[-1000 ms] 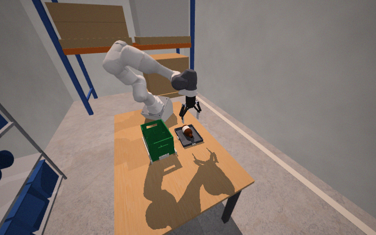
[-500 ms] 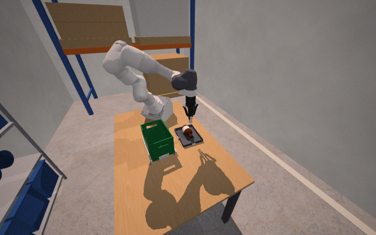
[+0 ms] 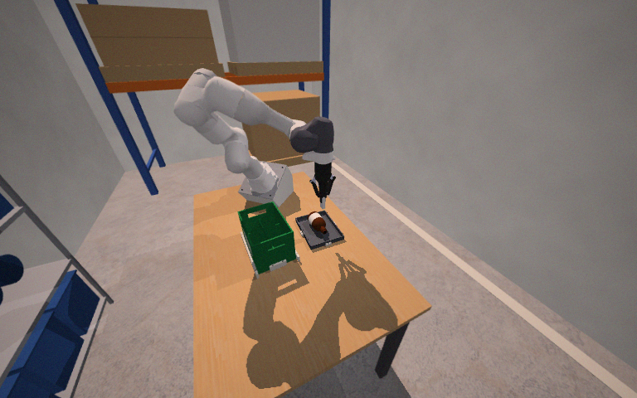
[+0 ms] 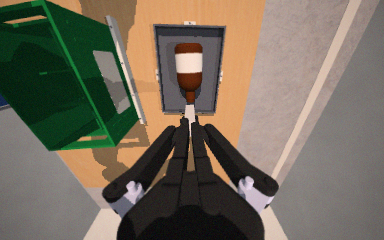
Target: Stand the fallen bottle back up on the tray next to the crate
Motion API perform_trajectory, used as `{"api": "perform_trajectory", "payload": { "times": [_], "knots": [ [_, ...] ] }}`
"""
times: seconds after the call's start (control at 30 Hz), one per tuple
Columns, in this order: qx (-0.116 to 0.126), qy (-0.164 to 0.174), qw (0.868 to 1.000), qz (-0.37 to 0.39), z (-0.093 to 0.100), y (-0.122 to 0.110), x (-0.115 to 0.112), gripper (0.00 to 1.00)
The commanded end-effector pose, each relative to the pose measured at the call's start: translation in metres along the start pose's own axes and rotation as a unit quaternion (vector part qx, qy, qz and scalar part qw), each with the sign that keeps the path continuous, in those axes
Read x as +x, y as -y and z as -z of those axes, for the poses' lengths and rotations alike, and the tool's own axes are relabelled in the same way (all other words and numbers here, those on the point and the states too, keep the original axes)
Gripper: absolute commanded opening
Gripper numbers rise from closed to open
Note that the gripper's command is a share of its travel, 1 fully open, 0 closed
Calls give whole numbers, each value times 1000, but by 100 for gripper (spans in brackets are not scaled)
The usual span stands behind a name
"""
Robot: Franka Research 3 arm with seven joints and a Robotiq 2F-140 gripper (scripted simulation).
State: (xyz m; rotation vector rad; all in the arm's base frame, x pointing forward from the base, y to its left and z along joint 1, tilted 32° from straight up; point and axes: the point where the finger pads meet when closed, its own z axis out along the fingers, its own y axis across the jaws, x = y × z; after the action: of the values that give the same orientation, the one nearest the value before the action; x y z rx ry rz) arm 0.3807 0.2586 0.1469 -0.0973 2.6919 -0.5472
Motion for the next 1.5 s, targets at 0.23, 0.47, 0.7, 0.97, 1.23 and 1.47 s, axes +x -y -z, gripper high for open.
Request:
{"api": "perform_trajectory", "payload": {
  "times": [0.23, 0.47, 0.7, 0.97, 1.23, 1.47],
  "knots": [
    [-2, 1, 999, 34, 1, 0, 0, 0],
    [-1, 1, 984, 180, 1, 0, 0, 0],
    [4, 11, 958, 288, 1, 0, 0, 0],
    [10, 23, 924, 381, 1, 0, 0, 0],
    [19, 36, 871, 490, 0, 0, 0, 0],
    [26, 46, 817, 574, 0, 0, 0, 0]
  ]
}}
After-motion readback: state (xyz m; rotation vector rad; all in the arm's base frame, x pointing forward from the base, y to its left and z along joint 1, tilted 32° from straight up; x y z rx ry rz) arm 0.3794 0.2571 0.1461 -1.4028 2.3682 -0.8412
